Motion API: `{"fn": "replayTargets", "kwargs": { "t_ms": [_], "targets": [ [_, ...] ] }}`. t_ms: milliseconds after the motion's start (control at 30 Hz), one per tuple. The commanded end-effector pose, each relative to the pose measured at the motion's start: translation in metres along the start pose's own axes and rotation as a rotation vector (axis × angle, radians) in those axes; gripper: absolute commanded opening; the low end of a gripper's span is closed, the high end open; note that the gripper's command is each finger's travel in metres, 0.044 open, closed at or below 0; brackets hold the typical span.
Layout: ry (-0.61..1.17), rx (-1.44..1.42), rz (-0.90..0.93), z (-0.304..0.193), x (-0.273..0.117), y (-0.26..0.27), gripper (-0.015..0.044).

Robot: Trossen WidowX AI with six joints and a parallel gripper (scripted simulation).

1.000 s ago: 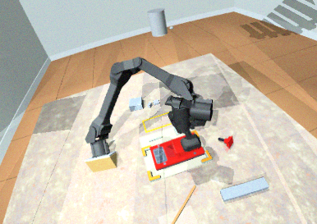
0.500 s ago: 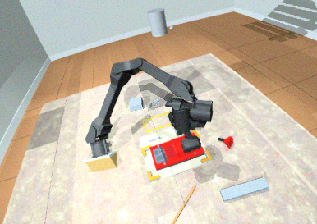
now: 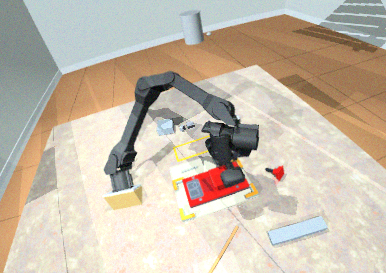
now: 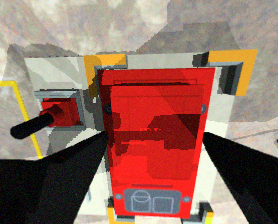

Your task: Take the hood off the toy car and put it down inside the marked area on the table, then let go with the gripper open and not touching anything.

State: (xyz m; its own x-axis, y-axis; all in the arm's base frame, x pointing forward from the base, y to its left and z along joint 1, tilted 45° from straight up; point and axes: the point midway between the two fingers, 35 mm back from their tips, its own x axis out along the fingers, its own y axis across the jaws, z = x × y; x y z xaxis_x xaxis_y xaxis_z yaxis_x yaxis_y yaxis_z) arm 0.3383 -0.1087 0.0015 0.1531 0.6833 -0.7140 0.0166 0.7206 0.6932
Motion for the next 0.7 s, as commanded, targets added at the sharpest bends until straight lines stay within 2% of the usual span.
{"fn": "replayTargets", "kwargs": {
  "t_ms": [0, 200, 333, 633, 667],
  "targets": [
    [0.0, 0.004, 0.003, -0.0003, 0.0031, 0.0002, 0.044],
    [0.0, 0.004, 0.003, -0.0003, 0.006, 0.0003, 0.044],
    [0.0, 0.0, 0.0, -0.0001, 0.0035, 0.0001, 0.0335],
    [0.0, 0.0, 0.0, -0.0001, 0.0035, 0.0001, 0.0275],
    [0.0, 0.0, 0.0, -0.0001, 0.0034, 0.0001, 0.0249]
  ]
}}
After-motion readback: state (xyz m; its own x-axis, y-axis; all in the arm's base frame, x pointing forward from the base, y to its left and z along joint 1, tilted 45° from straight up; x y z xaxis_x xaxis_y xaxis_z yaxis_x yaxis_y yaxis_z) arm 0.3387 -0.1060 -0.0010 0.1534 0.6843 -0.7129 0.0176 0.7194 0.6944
